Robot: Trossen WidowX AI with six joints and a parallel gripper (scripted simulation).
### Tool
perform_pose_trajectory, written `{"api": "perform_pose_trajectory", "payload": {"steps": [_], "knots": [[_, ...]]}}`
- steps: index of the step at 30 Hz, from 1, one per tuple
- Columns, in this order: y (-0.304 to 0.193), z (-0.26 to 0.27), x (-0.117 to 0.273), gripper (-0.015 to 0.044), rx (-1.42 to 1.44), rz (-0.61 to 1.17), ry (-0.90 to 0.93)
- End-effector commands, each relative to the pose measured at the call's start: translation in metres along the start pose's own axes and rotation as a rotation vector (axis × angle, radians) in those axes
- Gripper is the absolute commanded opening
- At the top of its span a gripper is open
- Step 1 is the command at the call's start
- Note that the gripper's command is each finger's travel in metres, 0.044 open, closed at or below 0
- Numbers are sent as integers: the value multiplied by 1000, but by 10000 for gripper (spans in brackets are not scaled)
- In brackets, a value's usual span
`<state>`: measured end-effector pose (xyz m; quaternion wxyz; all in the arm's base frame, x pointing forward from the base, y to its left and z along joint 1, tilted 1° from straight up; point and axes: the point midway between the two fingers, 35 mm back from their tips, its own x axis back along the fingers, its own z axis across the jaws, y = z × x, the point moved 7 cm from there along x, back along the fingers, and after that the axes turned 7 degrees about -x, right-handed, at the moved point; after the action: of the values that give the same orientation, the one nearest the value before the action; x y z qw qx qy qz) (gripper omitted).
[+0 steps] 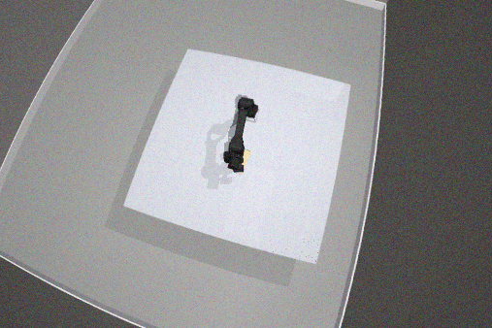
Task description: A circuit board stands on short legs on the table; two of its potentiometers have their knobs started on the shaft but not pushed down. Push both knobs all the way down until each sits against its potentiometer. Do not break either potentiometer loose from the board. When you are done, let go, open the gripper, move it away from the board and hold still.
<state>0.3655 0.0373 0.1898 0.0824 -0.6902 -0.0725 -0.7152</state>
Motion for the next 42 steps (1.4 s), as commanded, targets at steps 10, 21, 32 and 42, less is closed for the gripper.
{"api": "perform_pose_trajectory", "payload": {"steps": [10,21,32,42], "knots": [[0,0,-4,0,-4,-4,0],[0,0,-6,0,-4,-4,0],[0,0,-5,0,-4,-4,0],[0,0,-11,0,-4,-4,0]]}}
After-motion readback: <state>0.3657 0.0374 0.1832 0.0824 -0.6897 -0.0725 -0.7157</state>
